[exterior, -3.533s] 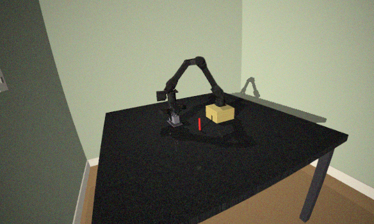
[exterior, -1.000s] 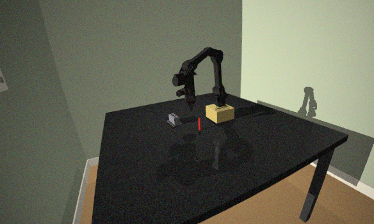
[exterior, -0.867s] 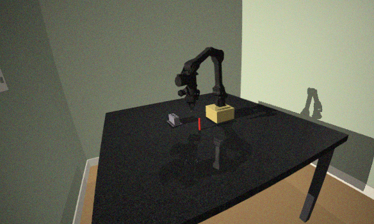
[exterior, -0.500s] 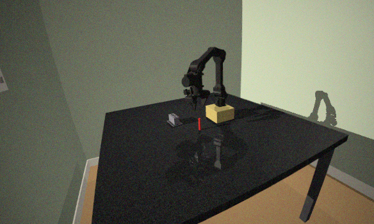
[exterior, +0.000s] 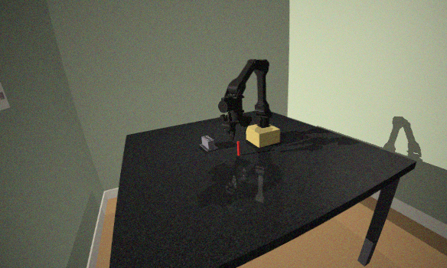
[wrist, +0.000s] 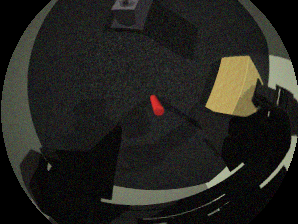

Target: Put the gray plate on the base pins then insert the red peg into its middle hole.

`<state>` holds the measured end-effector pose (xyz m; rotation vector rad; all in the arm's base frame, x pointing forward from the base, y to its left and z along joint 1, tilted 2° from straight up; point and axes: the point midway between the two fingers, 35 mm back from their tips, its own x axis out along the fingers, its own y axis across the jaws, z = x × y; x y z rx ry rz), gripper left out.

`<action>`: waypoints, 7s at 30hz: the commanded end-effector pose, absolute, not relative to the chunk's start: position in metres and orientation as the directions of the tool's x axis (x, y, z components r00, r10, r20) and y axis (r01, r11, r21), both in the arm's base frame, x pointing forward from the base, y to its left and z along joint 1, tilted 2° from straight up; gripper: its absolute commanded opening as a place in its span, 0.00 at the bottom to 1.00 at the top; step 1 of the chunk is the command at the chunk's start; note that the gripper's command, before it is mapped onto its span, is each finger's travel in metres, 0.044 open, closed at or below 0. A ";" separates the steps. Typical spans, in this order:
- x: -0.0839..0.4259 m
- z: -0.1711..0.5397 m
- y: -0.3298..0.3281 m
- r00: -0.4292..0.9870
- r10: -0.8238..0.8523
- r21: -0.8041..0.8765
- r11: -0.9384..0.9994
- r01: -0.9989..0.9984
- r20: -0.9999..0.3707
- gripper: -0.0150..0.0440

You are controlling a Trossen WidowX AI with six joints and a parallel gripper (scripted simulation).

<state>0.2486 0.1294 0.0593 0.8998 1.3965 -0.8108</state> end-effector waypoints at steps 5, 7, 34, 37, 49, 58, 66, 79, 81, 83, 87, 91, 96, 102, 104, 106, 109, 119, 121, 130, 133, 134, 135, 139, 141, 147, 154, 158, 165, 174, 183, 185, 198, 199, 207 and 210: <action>0.247 0.048 0.129 0.019 0.042 0.035 0.450 0.892 -0.999 1.00; 0.247 0.045 0.129 0.019 0.042 0.035 0.450 0.892 -0.999 1.00; 0.247 0.000 0.130 0.018 0.042 0.035 0.450 0.892 -0.999 1.00; 0.246 -0.003 0.130 0.018 0.042 0.035 0.450 0.892 -0.999 1.00; 0.246 -0.004 0.130 0.018 0.042 0.035 0.450 0.892 -0.999 0.51; 0.246 -0.004 0.130 0.018 0.042 0.035 0.450 0.892 -0.999 0.25; 0.246 -0.004 0.130 0.018 0.042 0.035 0.450 0.892 -0.999 0.25; 0.249 0.012 0.130 0.018 0.042 0.035 0.450 0.892 -0.999 0.25; 0.249 0.018 0.130 0.019 0.042 0.035 0.450 0.892 -0.999 0.25; 0.249 0.025 0.130 0.019 0.042 0.035 0.450 0.892 -0.999 0.25; 0.250 0.037 0.130 0.019 0.042 0.036 0.450 0.892 -0.999 0.25; 0.250 0.049 0.130 0.019 0.042 0.036 0.450 0.892 -0.999 0.25; 0.250 0.065 0.129 0.019 0.042 0.036 0.450 0.892 -0.999 0.25; 0.247 0.069 0.127 0.005 0.035 0.020 0.447 0.894 -0.999 0.25; 0.249 0.069 0.126 0.006 0.034 0.021 0.446 0.895 -0.999 0.25; 0.252 0.069 0.123 0.009 0.032 0.023 0.442 0.896 -0.999 0.25; 0.259 0.069 0.117 0.015 0.028 0.026 0.435 0.900 -0.999 0.25; 0.279 0.070 0.099 0.020 0.025 0.029 0.434 0.900 -0.999 0.25; 0.283 0.071 0.095 0.020 0.025 0.029 0.435 0.900 -0.999 0.25; 0.300 0.071 0.075 0.021 0.025 0.030 0.438 0.899 -0.999 0.25; 0.305 0.071 0.068 0.021 0.025 0.030 0.439 0.898 -0.999 0.25; 0.307 0.071 0.066 0.022 0.025 0.031 0.439 0.898 -0.999 0.25; 0.309 0.072 0.063 0.022 0.025 0.031 0.439 0.898 -0.999 0.25; 0.316 0.072 0.054 0.022 0.025 0.031 0.440 0.897 -0.999 0.25; 0.319 0.072 0.048 0.022 0.025 0.031 0.441 0.897 -0.999 0.25; 0.328 0.071 0.033 0.023 0.026 0.032 0.443 0.896 -0.999 0.25; 0.337 0.071 0.014 0.023 0.026 0.032 0.445 0.895 -0.999 0.25; 0.341 0.071 0.002 0.024 0.026 0.033 0.446 0.895 -0.999 0.25; 0.349 0.070 -0.019 0.025 0.026 0.034 0.447 0.894 -0.999 0.25; 0.355 0.069 -0.047 0.027 0.025 0.035 0.449 0.893 -0.999 0.25; 0.357 0.068 -0.065 0.028 0.025 0.036 0.450 0.892 -0.999 0.25; 0.357 0.068 -0.065 0.028 0.025 0.036 0.450 0.892 -0.999 0.25; 0.357 0.068 -0.065 0.028 0.025 0.036 0.450 0.892 -0.999 0.25; 0.357 0.068 -0.065 0.028 0.025 0.036 0.450 0.892 -0.999 0.25; 0.357 0.068 -0.066 0.028 0.025 0.036 0.450 0.892 -0.999 0.25; 0.357 0.068 -0.066 0.028 0.025 0.036 0.450 0.892 -0.999 0.25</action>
